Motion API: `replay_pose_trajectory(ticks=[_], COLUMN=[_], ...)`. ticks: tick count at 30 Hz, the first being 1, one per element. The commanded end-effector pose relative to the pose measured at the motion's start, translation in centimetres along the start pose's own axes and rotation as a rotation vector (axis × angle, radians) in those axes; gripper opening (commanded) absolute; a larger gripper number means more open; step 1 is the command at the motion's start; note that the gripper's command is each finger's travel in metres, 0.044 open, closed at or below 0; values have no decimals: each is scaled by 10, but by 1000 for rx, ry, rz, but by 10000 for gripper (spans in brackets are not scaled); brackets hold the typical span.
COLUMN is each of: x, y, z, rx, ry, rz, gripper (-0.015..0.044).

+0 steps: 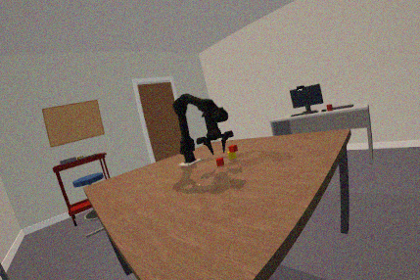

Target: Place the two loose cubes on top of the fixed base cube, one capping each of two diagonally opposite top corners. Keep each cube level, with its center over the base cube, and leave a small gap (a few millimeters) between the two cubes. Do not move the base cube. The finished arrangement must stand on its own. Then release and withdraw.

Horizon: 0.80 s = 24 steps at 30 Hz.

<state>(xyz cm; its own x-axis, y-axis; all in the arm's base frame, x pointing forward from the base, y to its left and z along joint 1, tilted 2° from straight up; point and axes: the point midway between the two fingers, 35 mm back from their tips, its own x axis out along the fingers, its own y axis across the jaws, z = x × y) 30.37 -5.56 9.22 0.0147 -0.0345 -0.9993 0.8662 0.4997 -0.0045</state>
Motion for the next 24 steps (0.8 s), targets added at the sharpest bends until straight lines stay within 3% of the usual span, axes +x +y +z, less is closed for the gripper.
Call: replay_pose_trajectory(ticks=[1, 24], x=[12, 44], y=[-2, -2], z=[-1, -1], rx=[0, 0], ry=[4, 4], rz=[-9, -9], gripper=[265, 265])
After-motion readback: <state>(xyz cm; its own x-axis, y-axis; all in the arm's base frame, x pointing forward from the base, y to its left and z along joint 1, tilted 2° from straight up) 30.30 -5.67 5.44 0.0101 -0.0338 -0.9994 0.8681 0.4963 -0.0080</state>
